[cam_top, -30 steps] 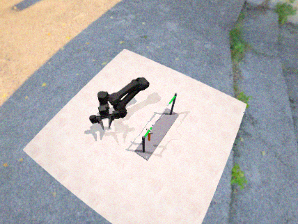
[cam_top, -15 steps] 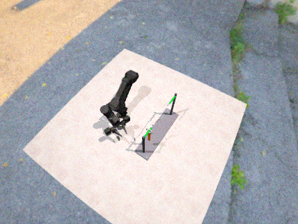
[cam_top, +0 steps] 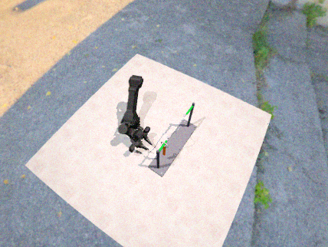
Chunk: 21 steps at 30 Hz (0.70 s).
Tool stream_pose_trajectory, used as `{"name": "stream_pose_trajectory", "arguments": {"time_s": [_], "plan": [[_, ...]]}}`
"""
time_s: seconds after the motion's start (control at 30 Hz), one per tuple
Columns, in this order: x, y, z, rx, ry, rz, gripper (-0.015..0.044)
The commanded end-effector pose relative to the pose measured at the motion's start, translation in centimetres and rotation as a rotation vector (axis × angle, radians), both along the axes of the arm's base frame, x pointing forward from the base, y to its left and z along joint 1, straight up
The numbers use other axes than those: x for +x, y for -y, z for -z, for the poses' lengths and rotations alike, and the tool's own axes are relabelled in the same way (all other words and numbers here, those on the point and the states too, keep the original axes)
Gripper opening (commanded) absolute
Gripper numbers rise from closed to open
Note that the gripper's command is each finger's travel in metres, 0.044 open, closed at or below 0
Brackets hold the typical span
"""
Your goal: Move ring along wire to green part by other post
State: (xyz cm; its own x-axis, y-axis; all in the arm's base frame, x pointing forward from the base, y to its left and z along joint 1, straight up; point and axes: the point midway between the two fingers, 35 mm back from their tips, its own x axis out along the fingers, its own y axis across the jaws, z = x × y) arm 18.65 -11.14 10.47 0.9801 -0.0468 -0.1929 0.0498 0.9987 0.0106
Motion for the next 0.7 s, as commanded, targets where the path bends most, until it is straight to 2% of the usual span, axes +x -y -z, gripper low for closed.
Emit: {"name": "stream_pose_trajectory", "arguments": {"time_s": [0.0,0.4,0.67], "plan": [[0.5,-0.1,0.1,0.0,-0.01,-0.005,0.016],[4.7,0.0,-3.5,-0.023,0.025,-0.003,0.016],[5.4,-0.1,-3.8,-0.024,0.029,-0.003,0.016]]}}
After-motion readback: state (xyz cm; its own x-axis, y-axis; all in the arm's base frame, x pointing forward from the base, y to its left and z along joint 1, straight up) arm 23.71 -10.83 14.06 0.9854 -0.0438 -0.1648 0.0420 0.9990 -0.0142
